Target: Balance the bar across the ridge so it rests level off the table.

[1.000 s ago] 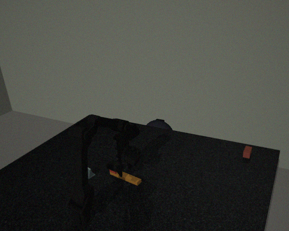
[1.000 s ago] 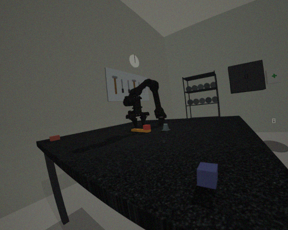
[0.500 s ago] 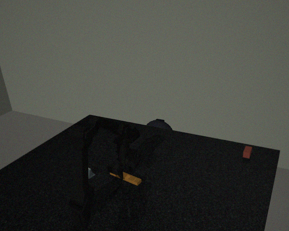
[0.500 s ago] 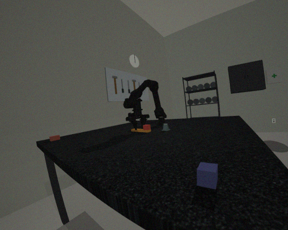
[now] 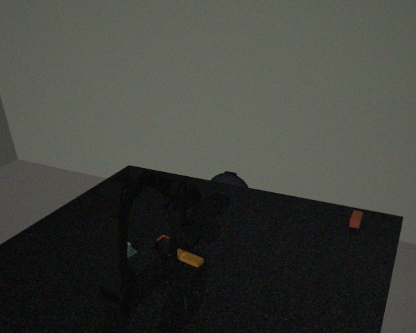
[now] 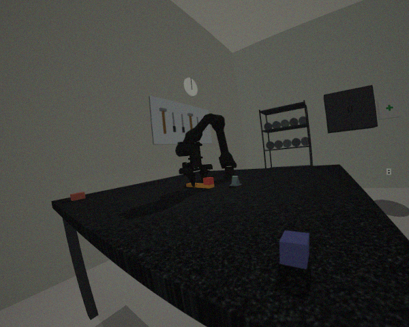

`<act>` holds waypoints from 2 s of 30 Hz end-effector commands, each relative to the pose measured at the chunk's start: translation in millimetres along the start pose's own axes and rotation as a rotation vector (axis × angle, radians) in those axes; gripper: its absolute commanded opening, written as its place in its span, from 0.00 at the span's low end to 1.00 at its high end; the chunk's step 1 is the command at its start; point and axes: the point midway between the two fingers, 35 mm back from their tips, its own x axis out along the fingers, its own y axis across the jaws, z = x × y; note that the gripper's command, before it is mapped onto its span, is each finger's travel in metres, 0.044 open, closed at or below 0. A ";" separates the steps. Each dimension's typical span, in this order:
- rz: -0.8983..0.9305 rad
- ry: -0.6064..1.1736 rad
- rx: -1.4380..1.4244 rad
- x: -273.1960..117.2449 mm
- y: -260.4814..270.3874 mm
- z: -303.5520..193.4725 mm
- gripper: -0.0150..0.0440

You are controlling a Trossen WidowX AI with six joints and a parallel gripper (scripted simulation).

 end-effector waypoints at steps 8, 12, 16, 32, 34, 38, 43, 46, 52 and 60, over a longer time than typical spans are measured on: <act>0.000 0.000 0.000 0.0 0.0 0.0 0.51; 0.000 0.000 0.000 0.0 0.0 0.0 0.46; 0.000 0.000 0.000 -3.6 0.7 0.0 0.32; 0.001 -0.001 -0.001 -44.0 4.4 -0.2 0.25; 0.001 -0.002 -0.002 -49.2 4.4 -0.1 0.25; 0.001 -0.002 -0.002 -59.5 4.1 -0.1 0.25; 0.001 -0.002 -0.002 -72.5 3.2 0.0 0.25; 0.000 -0.003 -0.002 -80.3 2.4 0.1 0.25; 0.000 -0.003 -0.008 -92.8 0.4 -0.4 0.25; 0.000 0.000 -0.253 -93.3 -6.6 -28.8 0.25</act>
